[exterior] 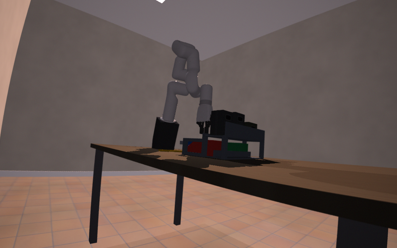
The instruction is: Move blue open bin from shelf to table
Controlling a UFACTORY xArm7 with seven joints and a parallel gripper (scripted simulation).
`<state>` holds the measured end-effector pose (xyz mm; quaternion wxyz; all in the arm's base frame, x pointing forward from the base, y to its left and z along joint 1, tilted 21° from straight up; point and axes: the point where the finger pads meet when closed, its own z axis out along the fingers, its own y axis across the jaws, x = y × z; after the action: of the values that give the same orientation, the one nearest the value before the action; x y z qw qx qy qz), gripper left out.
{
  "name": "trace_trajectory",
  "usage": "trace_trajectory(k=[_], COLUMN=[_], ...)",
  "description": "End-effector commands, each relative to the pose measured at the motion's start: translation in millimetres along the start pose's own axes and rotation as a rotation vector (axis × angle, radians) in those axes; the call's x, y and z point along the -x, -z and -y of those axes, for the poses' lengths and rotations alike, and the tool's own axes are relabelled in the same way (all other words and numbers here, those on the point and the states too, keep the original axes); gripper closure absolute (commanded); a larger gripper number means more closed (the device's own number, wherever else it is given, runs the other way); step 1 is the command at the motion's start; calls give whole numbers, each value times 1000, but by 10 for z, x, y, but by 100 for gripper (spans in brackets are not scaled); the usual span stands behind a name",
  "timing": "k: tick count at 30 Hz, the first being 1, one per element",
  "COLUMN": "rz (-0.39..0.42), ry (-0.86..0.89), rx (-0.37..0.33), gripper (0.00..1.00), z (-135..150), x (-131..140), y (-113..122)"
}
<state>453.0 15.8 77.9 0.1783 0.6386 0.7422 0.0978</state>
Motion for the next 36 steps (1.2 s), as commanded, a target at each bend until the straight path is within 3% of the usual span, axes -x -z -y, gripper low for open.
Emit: trace_trajectory(k=[1, 5, 10, 36], rz=[-24, -24, -24, -24], ry=[3, 3, 3, 3], rx=[-34, -34, -33, -33], gripper=[67, 67, 67, 67], z=[-23, -23, -550, -649], x=[11, 11, 13, 13], y=[6, 6, 132, 157])
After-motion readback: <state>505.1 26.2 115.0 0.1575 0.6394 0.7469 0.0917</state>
